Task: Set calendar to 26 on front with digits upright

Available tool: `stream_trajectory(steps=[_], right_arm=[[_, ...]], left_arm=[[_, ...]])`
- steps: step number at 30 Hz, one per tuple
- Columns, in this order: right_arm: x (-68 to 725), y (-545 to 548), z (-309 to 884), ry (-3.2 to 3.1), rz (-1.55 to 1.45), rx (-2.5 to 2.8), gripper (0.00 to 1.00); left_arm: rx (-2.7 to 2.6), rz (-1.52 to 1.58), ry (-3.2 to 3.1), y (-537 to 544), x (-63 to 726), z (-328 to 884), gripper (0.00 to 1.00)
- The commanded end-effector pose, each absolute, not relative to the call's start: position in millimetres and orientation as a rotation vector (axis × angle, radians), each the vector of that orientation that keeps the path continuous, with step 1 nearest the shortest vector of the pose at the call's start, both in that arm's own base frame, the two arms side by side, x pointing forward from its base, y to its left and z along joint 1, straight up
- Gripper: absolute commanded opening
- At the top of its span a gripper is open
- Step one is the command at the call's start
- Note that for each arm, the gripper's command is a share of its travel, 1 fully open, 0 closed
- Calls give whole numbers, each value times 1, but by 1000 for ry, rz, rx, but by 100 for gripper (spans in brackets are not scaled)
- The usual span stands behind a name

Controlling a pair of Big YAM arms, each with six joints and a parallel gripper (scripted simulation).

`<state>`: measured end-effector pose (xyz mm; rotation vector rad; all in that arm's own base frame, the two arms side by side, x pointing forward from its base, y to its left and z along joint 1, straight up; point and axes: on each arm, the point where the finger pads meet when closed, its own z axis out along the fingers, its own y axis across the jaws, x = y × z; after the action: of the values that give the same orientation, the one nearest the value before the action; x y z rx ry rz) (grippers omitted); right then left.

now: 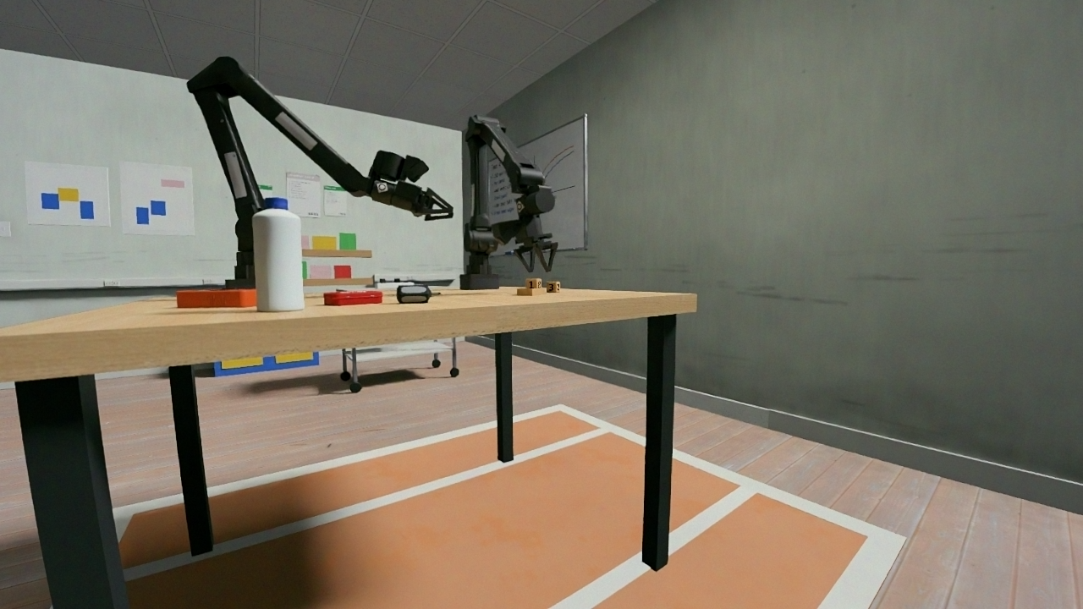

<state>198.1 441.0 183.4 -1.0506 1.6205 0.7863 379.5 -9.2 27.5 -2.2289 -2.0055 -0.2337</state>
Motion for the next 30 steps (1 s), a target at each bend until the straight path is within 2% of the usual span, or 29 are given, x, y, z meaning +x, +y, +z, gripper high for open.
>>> stream_trajectory(steps=[1, 18, 30], right_arm=[[200, 428, 182, 1641, 776, -1038, 100], [199, 438, 191, 1614, 789, -1041, 100], [199, 438, 191, 1614, 789, -1041, 100]], left_arm=[[-2379, -281, -1822, -19, 378, 29, 100], [-2334, -310, -1862, -18, 383, 30, 100], [-1810, -246, -2441, -2, 393, 27, 100]])
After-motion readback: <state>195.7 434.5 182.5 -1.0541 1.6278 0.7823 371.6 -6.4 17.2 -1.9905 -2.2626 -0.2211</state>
